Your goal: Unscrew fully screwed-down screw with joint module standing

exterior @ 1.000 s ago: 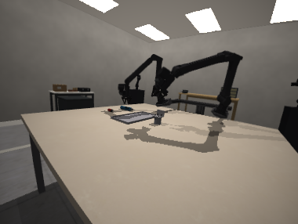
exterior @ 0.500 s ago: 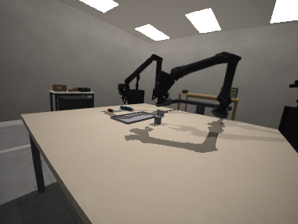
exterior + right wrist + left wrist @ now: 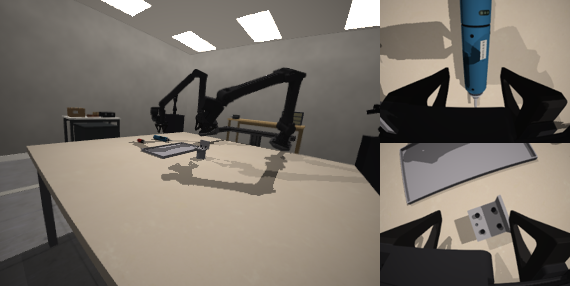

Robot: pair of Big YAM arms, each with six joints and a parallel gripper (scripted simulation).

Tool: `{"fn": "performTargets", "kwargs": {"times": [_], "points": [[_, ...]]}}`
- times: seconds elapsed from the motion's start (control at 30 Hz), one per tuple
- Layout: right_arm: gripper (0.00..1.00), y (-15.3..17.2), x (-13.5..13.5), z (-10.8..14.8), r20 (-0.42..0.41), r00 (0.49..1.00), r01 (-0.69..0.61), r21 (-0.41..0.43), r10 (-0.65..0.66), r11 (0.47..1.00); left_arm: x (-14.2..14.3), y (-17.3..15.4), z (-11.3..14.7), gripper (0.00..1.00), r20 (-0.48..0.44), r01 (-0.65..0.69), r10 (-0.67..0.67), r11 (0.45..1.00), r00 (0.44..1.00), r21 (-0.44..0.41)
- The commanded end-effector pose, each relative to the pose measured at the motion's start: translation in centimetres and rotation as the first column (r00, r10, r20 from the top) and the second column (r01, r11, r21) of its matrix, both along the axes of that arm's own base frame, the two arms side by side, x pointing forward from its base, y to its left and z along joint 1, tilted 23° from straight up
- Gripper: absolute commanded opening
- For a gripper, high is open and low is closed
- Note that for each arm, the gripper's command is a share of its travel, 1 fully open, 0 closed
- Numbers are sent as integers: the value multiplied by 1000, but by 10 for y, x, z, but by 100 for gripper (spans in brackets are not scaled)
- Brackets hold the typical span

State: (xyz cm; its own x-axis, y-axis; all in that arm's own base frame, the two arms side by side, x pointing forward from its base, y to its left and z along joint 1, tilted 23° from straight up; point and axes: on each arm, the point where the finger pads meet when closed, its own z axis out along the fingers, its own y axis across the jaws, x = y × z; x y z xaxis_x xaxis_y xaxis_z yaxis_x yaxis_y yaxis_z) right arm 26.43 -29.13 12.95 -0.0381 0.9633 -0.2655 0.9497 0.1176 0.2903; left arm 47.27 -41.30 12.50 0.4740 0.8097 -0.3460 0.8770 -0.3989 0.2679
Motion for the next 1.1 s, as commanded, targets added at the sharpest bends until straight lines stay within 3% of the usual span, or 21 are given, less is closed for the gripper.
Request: {"fn": "performTargets", "kwargs": {"times": [0.0, 0.27, 0.33, 0.43, 0.5, 0.83, 1.0, 1.07], "points": [[65, 0, 1, -7, -8, 1000, 10, 20, -10, 1000, 21, 3, 14, 86, 0, 34, -34, 999, 999, -22], [65, 0, 1, -7, -8, 1000, 10, 20, -10, 1000, 16, 14, 11, 86, -105, 119, -128, 989, 986, -92], [65, 0, 1, -7, -8, 1000, 10, 20, -10, 1000, 3, -1, 11, 86, -105, 151, -161, 984, 981, -92], [65, 0, 1, -7, -8, 1000, 10, 20, -10, 1000, 3, -1, 11, 86, -105, 151, -161, 984, 981, -92], [65, 0, 1, -7, -8, 1000, 10, 20, -10, 1000, 16, 17, 13, 86, -125, 132, -146, 984, 981, -119], [65, 0, 1, -7, -8, 1000, 10, 20, -10, 1000, 14, 31, 19, 86, -219, 185, -243, 949, 945, -256], [65, 0, 1, -7, -8, 1000, 10, 20, -10, 1000, 1, 15, 19, 86, -219, 216, -274, 942, 937, -256], [65, 0, 1, -7, -8, 1000, 10, 20, -10, 1000, 15, 34, 22, 86, -229, 186, -256, 939, 939, -289]]}}
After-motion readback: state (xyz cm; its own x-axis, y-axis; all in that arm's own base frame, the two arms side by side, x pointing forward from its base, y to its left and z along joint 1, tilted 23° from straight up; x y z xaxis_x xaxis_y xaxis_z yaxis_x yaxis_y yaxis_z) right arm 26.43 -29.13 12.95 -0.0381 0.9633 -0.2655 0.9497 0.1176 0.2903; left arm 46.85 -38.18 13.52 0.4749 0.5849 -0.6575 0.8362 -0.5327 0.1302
